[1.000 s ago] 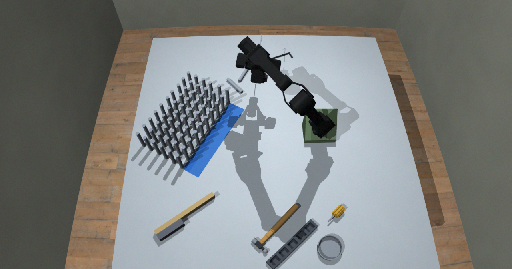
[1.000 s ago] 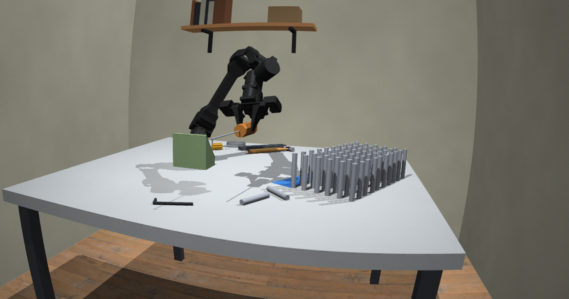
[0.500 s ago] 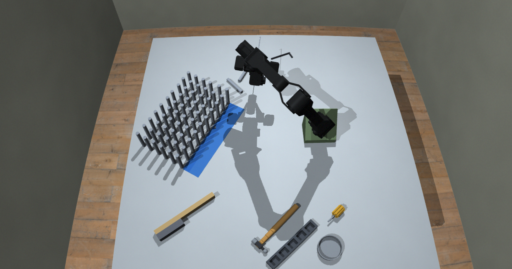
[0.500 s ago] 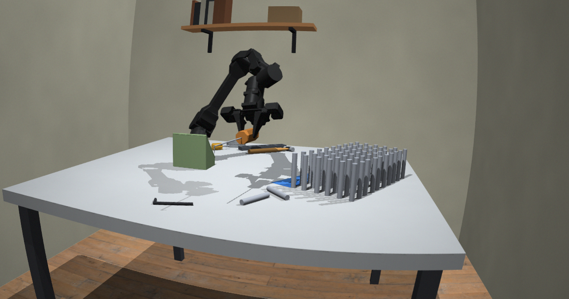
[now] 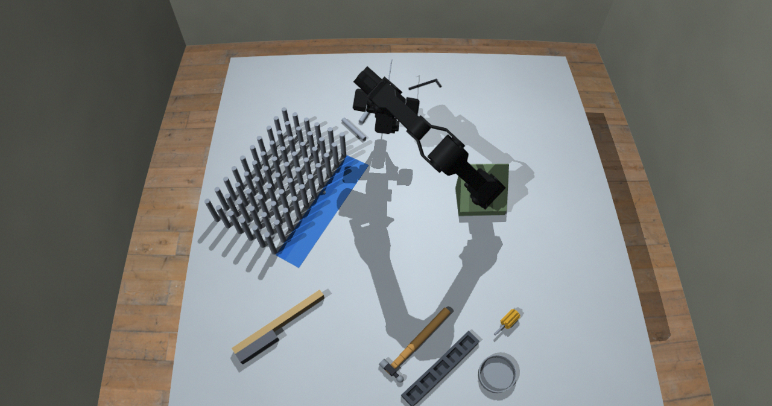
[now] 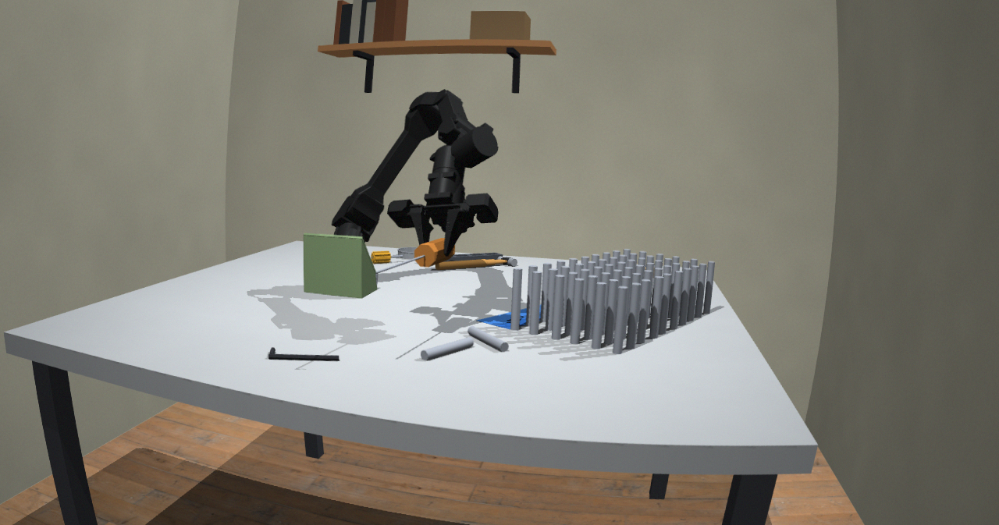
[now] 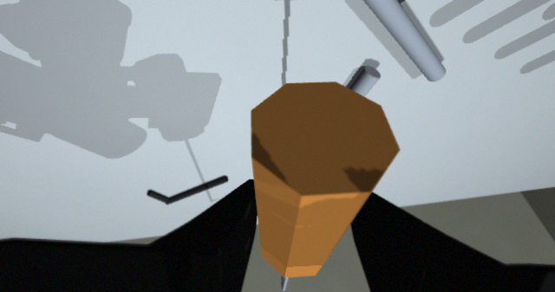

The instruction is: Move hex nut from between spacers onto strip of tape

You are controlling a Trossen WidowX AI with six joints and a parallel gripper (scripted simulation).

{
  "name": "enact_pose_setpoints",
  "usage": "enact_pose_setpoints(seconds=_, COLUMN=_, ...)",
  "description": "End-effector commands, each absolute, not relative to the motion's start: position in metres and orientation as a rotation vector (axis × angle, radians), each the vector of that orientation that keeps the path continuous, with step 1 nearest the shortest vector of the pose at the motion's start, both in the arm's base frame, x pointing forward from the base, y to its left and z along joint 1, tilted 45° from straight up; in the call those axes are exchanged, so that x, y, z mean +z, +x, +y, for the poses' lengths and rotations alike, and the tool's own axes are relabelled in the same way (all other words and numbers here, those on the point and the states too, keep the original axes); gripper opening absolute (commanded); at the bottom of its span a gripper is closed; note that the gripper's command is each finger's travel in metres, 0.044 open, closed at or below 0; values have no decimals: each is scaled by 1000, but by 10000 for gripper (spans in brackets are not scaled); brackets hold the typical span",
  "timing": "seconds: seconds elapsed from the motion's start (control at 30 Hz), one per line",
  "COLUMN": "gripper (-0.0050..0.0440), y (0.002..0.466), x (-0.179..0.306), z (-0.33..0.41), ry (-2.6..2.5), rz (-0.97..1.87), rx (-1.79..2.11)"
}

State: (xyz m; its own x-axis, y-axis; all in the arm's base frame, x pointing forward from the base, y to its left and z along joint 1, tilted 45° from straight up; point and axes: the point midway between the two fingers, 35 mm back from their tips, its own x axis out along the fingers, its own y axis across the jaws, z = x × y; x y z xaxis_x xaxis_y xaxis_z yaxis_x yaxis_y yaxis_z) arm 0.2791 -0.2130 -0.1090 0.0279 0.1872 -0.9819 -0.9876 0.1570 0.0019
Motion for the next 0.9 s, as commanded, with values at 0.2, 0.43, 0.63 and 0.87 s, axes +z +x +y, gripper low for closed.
enact_pose_setpoints(seconds=0.2, gripper=-50, y=284, x=-115, z=-210, ry=-979, rz=1133, rx=1146)
enact_pose_setpoints(seconds=0.43, gripper=-50, y=285, x=-123, z=-202, ry=-978, rz=1132, rx=1146)
enact_pose_setpoints(seconds=0.63, gripper=-50, y=285, x=-128, z=-198, ry=-978, rz=1131, rx=1146)
enact_pose_setpoints(seconds=0.87, gripper=-50, y=286, x=-136, z=-189, ry=-977, rz=1129, rx=1146)
